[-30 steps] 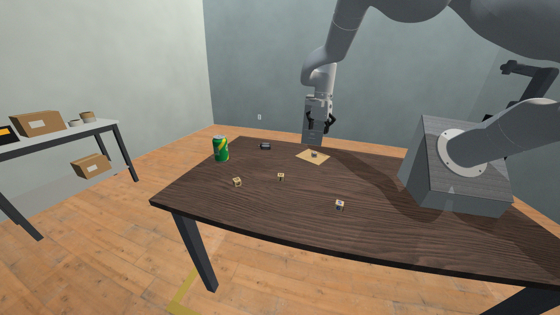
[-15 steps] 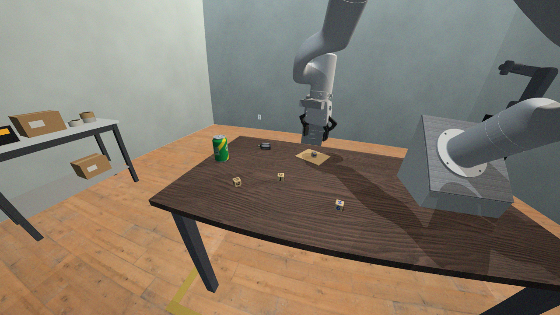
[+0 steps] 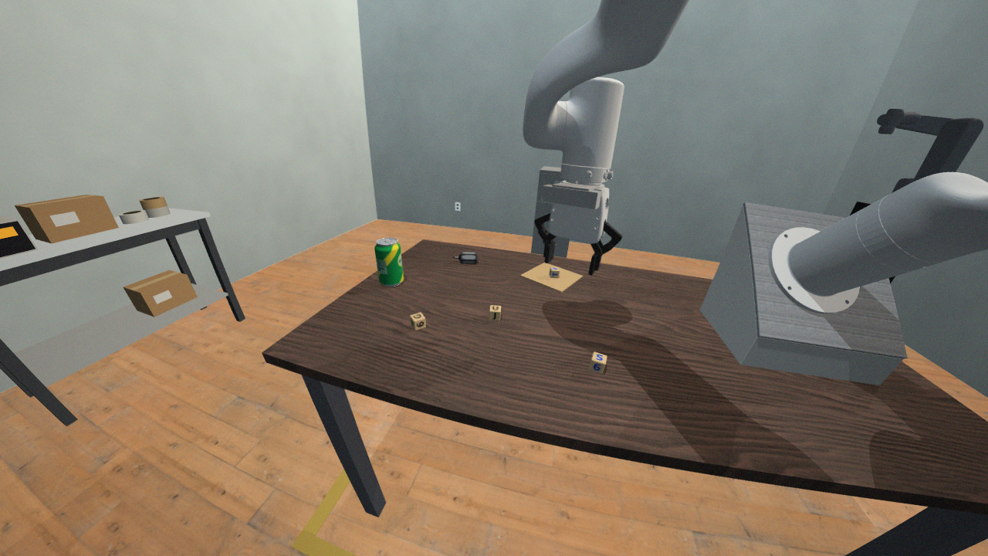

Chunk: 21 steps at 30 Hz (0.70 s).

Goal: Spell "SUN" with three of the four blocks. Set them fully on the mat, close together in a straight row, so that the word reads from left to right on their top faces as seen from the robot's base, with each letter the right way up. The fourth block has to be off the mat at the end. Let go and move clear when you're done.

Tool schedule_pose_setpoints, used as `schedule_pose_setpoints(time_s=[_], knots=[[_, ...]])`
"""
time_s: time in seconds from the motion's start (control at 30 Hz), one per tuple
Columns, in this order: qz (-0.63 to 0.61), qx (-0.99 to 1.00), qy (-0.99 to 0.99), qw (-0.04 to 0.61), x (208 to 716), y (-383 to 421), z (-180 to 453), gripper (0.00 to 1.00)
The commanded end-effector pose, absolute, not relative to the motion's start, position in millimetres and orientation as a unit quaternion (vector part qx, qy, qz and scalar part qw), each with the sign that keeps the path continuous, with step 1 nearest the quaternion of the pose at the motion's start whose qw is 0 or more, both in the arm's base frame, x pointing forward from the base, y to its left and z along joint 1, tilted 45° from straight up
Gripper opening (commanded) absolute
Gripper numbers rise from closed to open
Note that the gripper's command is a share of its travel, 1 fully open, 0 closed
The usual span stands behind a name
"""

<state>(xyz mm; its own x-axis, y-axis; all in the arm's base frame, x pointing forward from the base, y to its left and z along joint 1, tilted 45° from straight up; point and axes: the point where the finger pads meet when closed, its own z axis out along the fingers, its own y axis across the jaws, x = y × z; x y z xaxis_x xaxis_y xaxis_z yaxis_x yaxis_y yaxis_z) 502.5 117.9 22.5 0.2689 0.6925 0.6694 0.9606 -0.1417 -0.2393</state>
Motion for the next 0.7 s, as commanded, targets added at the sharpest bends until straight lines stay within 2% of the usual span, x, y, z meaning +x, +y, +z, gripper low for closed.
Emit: schedule_pose_setpoints(time_s=[0.0,0.3,0.67], knots=[[-0.217,-0.716,-0.584,0.316,475.5,152.2,62.3,1.0],[-0.225,-0.697,-0.606,0.309,422.9,193.6,105.0,1.0],[-0.226,-0.697,-0.607,0.309,420.8,194.9,106.4,1.0]])
